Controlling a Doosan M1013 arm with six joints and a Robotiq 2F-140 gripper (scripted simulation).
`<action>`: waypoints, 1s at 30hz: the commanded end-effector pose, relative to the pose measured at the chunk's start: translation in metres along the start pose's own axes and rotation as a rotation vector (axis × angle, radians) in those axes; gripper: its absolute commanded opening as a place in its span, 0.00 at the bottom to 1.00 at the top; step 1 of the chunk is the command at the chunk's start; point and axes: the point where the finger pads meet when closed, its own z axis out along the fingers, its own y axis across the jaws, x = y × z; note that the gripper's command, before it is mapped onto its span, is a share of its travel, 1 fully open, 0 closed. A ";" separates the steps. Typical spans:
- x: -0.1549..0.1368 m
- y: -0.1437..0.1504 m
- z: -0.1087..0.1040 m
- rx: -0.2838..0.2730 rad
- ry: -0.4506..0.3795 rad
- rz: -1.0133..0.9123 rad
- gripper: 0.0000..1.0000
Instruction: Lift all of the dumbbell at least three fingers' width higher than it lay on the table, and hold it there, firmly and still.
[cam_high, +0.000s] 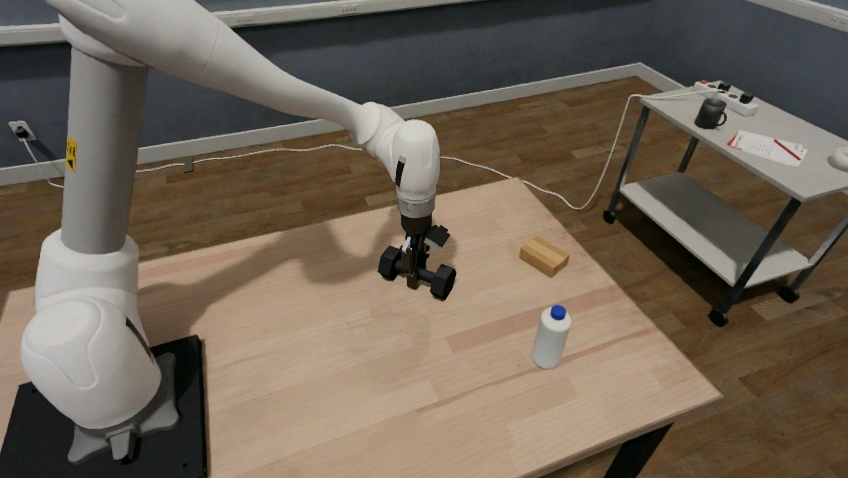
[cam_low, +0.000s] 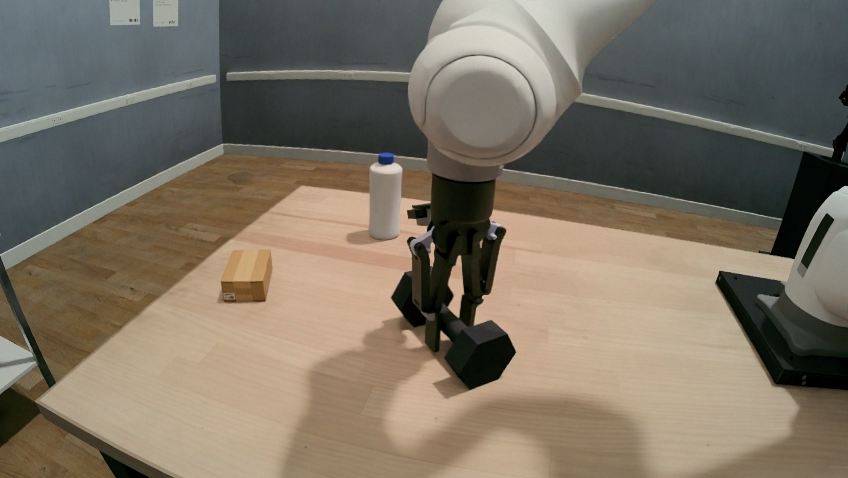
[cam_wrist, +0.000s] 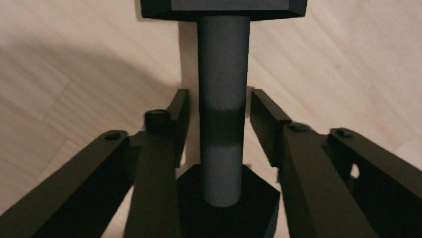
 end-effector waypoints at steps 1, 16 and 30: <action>0.000 -0.001 -0.001 0.001 0.001 0.000 0.10; 0.000 -0.001 -0.002 0.001 0.001 0.000 0.10; 0.001 -0.001 -0.019 0.002 0.001 0.000 0.10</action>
